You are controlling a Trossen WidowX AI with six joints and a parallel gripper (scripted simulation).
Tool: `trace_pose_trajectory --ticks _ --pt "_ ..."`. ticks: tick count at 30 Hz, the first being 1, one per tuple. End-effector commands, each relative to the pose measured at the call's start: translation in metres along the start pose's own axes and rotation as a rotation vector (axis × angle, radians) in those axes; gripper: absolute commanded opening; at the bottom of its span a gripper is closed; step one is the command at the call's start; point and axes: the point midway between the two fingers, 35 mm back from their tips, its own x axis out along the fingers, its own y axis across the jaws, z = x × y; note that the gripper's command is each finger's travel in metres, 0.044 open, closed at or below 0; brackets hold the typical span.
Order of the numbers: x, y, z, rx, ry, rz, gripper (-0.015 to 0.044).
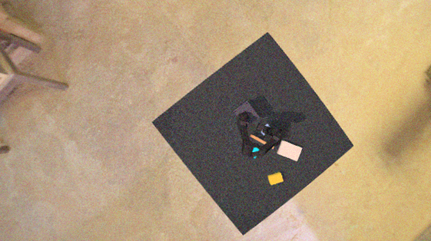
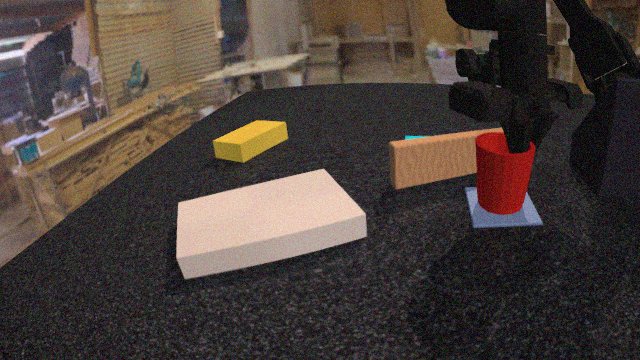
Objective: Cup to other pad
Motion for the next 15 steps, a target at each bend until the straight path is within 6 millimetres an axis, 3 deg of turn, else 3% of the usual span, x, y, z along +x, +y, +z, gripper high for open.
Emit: trace_pose_trajectory --ticks 1,7,15 --pt "0.000 0.000 0.000 0.001 0.000 0.000 0.0009" --pt "-0.003 0.001 0.000 0.000 0.000 0.001 0.0000" --pt "-0.028 0.004 -0.001 -0.003 0.001 0.001 0.0000"
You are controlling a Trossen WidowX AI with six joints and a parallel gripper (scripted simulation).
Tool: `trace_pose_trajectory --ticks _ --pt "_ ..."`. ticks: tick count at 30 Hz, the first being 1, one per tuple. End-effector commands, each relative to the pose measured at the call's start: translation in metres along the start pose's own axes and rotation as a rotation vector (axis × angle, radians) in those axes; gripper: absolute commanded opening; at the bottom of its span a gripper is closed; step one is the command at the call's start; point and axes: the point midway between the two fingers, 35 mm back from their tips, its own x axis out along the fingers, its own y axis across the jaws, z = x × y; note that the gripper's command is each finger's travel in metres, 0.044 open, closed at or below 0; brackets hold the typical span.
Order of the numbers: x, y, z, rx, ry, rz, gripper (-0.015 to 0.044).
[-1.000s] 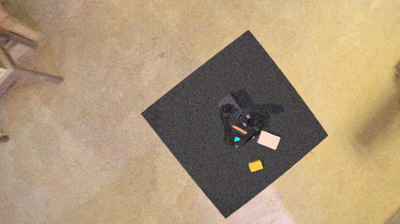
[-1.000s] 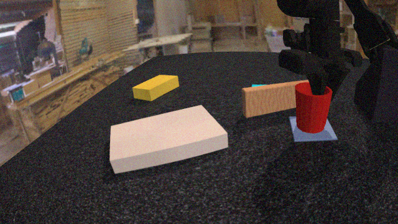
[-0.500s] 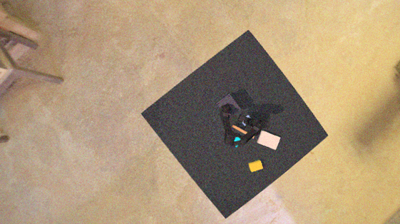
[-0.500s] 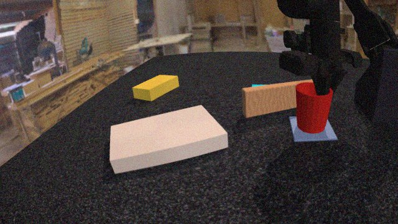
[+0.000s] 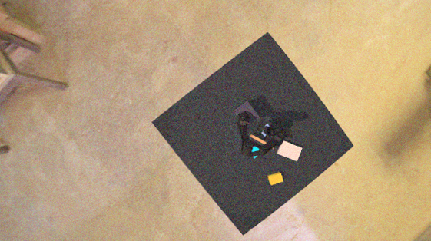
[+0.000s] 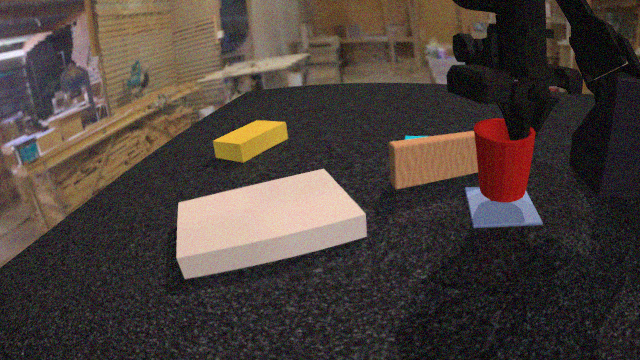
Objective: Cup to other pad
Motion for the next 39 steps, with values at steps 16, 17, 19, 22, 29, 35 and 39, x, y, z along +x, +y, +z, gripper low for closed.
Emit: trace_pose_trajectory --ticks 16,17,19,22,29,35,39 --pt "-0.059 0.003 0.000 0.004 0.003 0.000 0.0000" --pt "-0.060 0.004 0.000 0.004 0.003 0.000 0.0000" --pt "-0.060 0.004 0.000 0.004 0.003 0.000 0.0000" --pt "-0.058 0.005 0.000 -0.004 -0.002 0.005 0.0000" --pt "-0.058 0.005 0.000 -0.004 -0.002 0.005 0.0000" --pt "-0.058 0.005 0.000 -0.004 -0.002 0.005 0.0000" --pt "-0.058 0.004 0.004 -0.003 -0.002 0.005 0.0000"
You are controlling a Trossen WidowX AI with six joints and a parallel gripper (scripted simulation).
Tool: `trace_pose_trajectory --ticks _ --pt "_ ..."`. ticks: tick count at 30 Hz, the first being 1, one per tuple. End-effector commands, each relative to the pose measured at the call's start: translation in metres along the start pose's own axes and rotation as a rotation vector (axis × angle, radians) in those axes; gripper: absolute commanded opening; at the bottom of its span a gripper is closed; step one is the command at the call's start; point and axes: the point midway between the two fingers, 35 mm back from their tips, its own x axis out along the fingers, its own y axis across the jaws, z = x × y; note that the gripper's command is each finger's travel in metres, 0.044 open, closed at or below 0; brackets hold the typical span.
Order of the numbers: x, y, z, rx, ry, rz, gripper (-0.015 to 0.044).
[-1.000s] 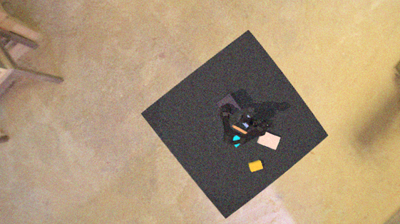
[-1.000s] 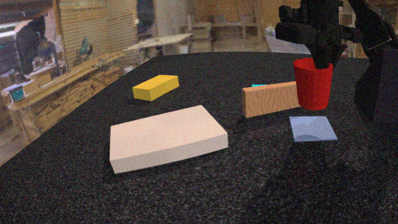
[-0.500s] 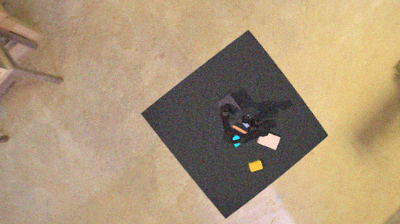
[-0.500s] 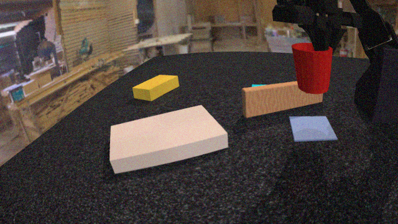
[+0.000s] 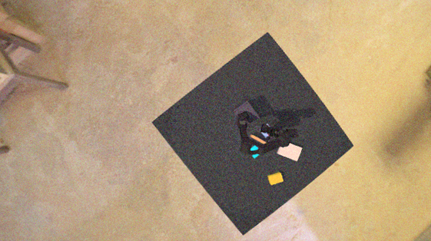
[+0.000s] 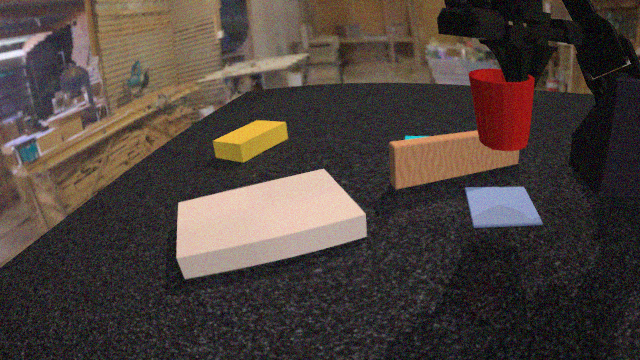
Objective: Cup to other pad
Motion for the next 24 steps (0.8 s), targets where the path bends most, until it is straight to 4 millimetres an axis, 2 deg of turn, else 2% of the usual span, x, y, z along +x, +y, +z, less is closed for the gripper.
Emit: trace_pose_trajectory --ticks 1,24 --pt "0.000 -0.001 0.005 -0.001 -0.001 -0.001 0.0000" --pt "-0.002 -0.009 0.066 0.005 0.001 -0.005 0.0000"
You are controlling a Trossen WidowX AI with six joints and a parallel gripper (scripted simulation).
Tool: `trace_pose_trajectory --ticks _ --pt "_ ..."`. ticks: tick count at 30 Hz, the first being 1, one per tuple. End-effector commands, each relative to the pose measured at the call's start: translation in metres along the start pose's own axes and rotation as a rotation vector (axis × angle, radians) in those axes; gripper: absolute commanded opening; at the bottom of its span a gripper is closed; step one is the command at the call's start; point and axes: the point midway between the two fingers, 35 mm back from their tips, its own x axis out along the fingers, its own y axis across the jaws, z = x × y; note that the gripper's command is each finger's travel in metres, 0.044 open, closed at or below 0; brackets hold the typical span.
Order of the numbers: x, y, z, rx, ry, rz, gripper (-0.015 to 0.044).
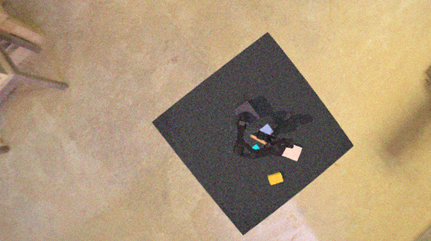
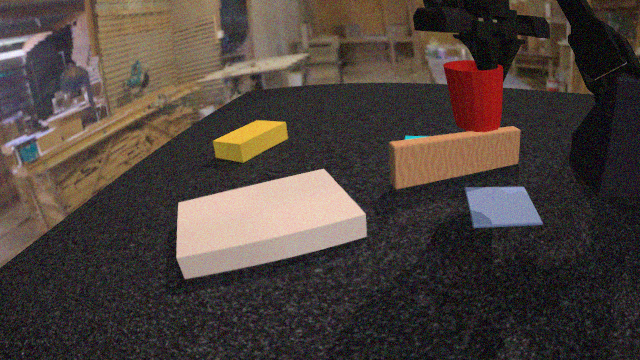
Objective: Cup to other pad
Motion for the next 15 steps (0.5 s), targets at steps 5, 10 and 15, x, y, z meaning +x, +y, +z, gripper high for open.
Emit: trace_pose_trajectory --ticks 5,10,15 --pt "-0.001 -0.003 0.023 -0.003 -0.004 0.001 0.0000" --pt "-0.001 -0.005 0.036 -0.003 -0.005 0.000 0.0000" --pt "-0.002 -0.008 0.050 -0.002 -0.005 0.000 0.0000"
